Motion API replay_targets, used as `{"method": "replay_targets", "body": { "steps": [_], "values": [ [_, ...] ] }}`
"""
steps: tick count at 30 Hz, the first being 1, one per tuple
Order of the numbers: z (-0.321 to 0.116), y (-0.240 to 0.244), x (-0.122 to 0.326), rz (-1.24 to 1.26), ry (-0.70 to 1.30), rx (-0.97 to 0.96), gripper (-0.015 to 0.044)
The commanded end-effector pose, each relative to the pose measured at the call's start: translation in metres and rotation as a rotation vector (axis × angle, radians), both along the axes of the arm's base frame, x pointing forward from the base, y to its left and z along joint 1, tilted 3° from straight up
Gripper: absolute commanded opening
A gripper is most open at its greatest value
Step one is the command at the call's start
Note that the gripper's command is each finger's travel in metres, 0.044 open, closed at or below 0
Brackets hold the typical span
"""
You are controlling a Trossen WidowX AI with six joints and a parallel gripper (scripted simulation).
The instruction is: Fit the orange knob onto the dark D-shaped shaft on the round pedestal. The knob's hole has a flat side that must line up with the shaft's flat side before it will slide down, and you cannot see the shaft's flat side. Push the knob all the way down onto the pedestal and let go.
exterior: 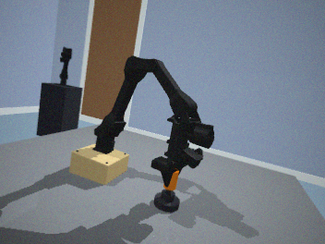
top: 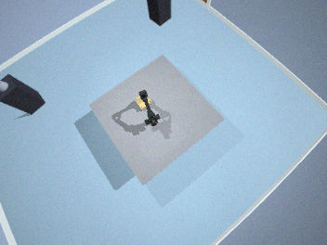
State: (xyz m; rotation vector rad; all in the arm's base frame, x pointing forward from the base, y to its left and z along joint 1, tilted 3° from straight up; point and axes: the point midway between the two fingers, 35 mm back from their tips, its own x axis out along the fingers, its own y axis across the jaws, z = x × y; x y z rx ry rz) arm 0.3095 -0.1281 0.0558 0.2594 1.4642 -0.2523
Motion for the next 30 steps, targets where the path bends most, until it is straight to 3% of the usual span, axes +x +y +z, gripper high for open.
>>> {"method": "replay_targets", "body": {
  "steps": [1, 9, 30],
  "values": [
    [0.0042, 0.0009, -0.0008, -0.004, -0.002, -0.001, 0.0],
    [0.006, 0.0001, 0.0006, -0.213, -0.004, 0.018, 0.0],
    [-0.0001, 0.0, 0.0002, -0.213, -0.004, 0.018, 0.0]
  ]
}}
